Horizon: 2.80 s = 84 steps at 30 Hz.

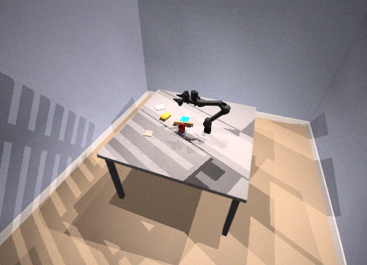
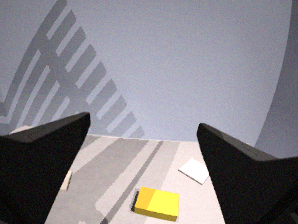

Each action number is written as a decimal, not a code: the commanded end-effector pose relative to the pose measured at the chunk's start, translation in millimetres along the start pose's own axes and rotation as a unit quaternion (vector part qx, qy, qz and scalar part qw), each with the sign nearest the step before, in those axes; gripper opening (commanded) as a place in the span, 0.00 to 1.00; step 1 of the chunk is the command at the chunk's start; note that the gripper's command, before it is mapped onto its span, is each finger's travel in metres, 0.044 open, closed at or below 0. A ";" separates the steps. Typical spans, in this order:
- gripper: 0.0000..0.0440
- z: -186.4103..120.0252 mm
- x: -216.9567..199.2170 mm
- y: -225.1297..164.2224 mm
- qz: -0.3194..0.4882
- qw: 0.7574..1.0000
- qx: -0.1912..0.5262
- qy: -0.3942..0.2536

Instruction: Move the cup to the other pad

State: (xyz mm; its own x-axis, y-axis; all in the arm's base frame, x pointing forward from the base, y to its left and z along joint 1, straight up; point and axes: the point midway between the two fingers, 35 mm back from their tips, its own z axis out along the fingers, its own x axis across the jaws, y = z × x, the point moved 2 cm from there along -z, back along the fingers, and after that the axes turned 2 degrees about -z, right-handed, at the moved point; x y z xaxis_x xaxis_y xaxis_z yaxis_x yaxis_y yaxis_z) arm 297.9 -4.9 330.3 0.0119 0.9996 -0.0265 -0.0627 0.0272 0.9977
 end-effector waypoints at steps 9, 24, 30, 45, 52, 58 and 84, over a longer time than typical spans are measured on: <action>0.37 -1.7 5.3 1.4 0.011 1.000 0.024 0.010; 0.27 1.1 21.7 2.6 0.074 0.992 0.098 0.033; 0.25 3.1 29.6 2.6 0.107 0.984 0.134 0.040; 0.27 5.0 50.3 0.4 0.196 0.951 0.234 0.043; 0.28 4.3 60.1 -2.4 0.237 0.928 0.284 0.035; 0.28 2.7 68.5 -6.0 0.270 0.905 0.327 0.023; 0.26 -14.6 94.7 -38.4 0.345 0.788 0.504 -0.082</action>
State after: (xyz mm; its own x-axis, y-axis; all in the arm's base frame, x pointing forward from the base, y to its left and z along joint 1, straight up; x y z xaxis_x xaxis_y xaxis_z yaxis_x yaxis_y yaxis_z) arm 286.5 87.2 295.3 0.4263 0.7590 0.4922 0.7042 -0.6199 0.3460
